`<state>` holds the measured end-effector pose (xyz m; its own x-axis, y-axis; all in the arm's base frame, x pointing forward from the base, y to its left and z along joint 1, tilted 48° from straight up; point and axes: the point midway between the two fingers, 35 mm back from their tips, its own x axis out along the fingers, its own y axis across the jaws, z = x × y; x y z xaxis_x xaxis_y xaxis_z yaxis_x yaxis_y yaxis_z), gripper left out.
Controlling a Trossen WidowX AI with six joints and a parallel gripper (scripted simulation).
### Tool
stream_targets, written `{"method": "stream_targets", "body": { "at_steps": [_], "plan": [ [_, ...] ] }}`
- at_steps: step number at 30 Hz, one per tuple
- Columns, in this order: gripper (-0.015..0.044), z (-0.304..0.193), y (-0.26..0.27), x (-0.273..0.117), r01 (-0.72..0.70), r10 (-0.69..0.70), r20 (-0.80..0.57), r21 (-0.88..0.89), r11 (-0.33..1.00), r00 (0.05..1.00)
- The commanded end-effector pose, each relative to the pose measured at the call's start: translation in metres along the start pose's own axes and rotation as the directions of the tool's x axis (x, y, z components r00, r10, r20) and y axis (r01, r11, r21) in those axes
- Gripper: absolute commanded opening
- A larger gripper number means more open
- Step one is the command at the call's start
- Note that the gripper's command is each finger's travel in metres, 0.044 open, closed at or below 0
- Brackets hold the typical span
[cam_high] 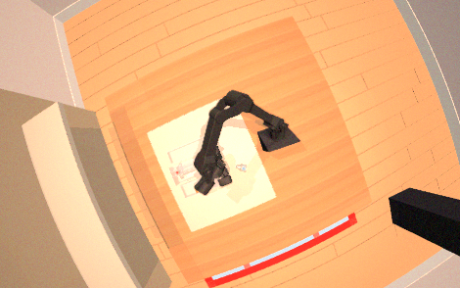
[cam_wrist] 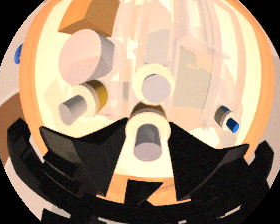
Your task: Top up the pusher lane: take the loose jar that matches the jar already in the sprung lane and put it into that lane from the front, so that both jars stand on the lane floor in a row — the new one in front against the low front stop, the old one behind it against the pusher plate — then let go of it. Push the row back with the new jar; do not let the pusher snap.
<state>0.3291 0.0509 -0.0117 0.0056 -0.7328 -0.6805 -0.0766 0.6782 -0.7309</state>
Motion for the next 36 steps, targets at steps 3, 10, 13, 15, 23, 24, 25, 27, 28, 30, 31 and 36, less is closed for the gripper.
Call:
{"method": "stream_targets", "body": {
  "at_steps": [3, 10, 13, 15, 23, 24, 25, 27, 28, 30, 31, 36],
  "plan": [
    [0.0, 0.0116, -0.0017, -0.0057, -0.001, 0.0, 0.03, 0.015, 1.0, 1.0],
    [0.0, 0.0136, -0.0022, -0.0061, -0.001, 0.0, 0.03, 0.015, 1.0, 1.0],
    [0.0, 0.0137, -0.0022, -0.0057, -0.001, 0.0, 0.03, 0.015, 1.0, 1.0],
    [0.0, 0.0137, -0.0022, -0.0053, -0.001, 0.0, 0.03, 0.015, 1.0, 1.0],
    [0.0, 0.0137, -0.0022, -0.0052, -0.001, 0.0, 0.03, 0.015, 1.0, 1.0],
    [0.0, 0.0137, -0.0022, -0.0052, -0.001, 0.0, 0.03, 0.015, 1.0, 1.0],
    [0.0, 0.0137, -0.0022, -0.0052, -0.001, 0.0, 0.03, 0.015, 1.0, 1.0],
    [0.0, 0.0137, -0.0022, -0.0052, -0.001, 0.0, 0.03, 0.015, 1.0, 1.0],
    [0.0, 0.0137, -0.0022, -0.0052, -0.001, 0.0, 0.03, 0.015, 1.0, 1.0],
    [0.0, 0.0137, -0.0022, -0.0052, -0.001, 0.0, 0.03, 0.015, 1.0, 1.0],
    [0.0, 0.0137, -0.0022, -0.005, -0.001, 0.0, 0.03, 0.015, 1.0, 1.0],
    [0.0, 0.0138, -0.0022, -0.004, -0.001, 0.0, 0.03, 0.015, 1.0, 1.0]
  ]
}}
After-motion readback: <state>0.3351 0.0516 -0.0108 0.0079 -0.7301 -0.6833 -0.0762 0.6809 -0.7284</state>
